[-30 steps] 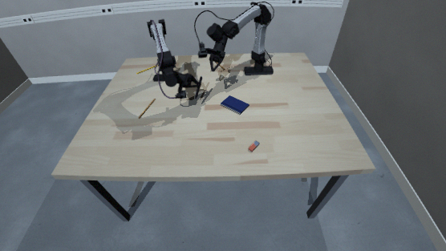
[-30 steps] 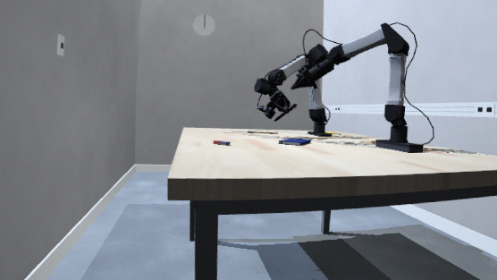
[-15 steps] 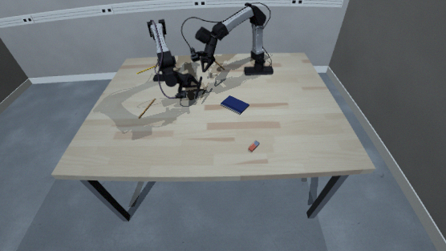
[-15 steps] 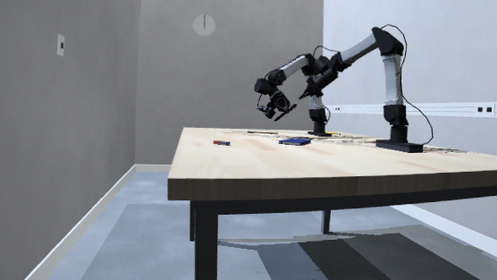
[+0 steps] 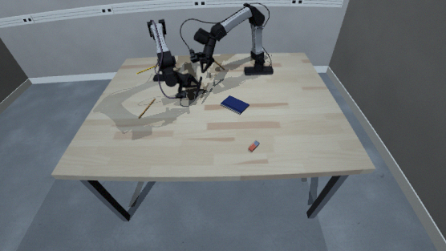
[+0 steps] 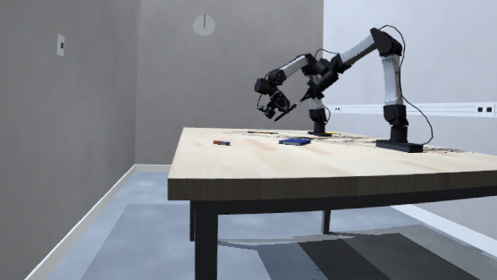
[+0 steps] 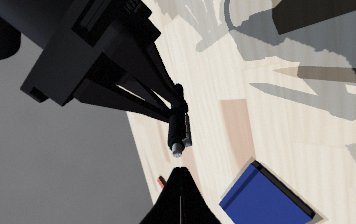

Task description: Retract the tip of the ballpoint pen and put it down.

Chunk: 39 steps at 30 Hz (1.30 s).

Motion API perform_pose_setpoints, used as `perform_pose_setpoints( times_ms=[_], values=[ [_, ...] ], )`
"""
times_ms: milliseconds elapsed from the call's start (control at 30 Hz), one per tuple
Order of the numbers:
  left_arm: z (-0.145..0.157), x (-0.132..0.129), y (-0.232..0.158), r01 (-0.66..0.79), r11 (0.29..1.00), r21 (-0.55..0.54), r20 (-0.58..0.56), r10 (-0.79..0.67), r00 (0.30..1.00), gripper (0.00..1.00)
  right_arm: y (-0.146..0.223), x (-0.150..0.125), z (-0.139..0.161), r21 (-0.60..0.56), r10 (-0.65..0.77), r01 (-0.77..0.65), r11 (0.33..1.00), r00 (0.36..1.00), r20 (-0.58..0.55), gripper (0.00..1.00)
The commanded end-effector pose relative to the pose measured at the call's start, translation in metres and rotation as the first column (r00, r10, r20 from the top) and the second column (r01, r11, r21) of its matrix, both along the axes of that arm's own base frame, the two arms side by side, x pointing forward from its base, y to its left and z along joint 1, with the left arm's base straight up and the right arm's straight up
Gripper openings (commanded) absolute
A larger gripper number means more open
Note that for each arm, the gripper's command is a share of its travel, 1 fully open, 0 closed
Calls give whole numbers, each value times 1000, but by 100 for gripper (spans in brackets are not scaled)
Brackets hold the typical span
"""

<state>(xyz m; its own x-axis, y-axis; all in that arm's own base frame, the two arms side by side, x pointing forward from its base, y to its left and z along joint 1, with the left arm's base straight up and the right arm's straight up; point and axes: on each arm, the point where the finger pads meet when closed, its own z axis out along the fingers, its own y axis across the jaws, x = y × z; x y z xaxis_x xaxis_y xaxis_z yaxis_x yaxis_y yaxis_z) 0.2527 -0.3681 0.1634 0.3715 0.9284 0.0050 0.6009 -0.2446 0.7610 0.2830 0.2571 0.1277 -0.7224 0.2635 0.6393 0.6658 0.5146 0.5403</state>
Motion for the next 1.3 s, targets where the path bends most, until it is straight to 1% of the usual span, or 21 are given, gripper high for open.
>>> perform_pose_setpoints(
  times_ms=[0,367,400,433,500,567,833,867,1267],
  values=[
    [-3,3,-5,7,1000,-6,0,-7,1000,1,-1,0,-5,10,-8,9,1000,1000,-23,14],
    [-13,5,-2,4,1000,10,-7,-4,1000,1,-1,0,-5,10,-8,9,1000,1000,-23,14],
    [-1,4,-6,12,1000,-16,6,-11,1000,1,-1,0,-5,10,-8,9,1000,1000,-23,14],
    [-17,5,-1,6,1000,17,-10,-6,1000,1,-1,0,-5,10,-8,9,1000,1000,-23,14],
    [-18,6,0,4,1000,19,-11,-4,1000,1,-1,0,-5,10,-8,9,1000,1000,-23,14],
    [-13,8,-3,3,1000,7,-5,-3,1000,1,-1,0,-5,10,-8,9,1000,1000,-23,14],
    [-21,9,0,4,1000,19,-10,-4,1000,1,-1,0,-5,10,-8,9,1000,1000,-23,14],
    [-14,11,-5,5,1000,2,-3,-5,1000,1,-1,0,-5,10,-8,9,1000,1000,-23,14],
    [-18,14,-4,4,1000,6,-4,-4,1000,1,-1,0,-5,10,-8,9,1000,1000,-23,14]
  ],
)
